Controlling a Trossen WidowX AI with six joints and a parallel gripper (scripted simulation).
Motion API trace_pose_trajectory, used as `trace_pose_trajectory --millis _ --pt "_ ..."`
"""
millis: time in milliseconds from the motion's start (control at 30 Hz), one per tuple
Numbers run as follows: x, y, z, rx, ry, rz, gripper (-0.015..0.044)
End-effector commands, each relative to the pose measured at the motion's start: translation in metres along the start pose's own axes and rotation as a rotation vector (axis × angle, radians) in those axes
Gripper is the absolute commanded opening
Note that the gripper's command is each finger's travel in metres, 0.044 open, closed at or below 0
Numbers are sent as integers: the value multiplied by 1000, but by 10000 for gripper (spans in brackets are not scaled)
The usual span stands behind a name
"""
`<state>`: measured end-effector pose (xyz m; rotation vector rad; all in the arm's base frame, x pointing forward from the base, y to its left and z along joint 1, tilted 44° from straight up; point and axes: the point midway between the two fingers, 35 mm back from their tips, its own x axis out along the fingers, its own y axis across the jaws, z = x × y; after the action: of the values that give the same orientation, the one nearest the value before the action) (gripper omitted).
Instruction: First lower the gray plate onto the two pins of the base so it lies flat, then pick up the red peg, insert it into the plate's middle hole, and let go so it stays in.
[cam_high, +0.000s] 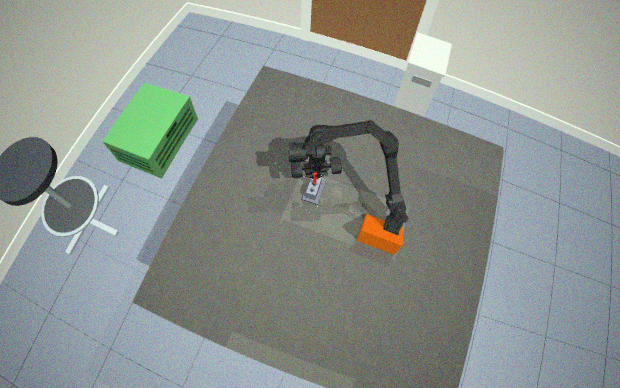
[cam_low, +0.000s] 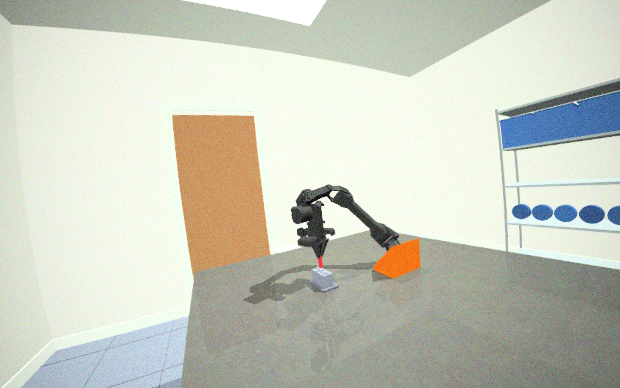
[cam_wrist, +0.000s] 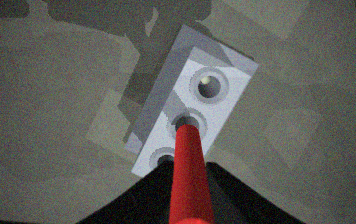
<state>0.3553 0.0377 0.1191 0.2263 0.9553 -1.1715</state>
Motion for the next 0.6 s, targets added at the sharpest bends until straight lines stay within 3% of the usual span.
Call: trace_pose_trajectory --millis 0,567 --pt "0 -1 0 -4 -4 -2 0" --pt "0 0 -2 -5 -3 -1 0"
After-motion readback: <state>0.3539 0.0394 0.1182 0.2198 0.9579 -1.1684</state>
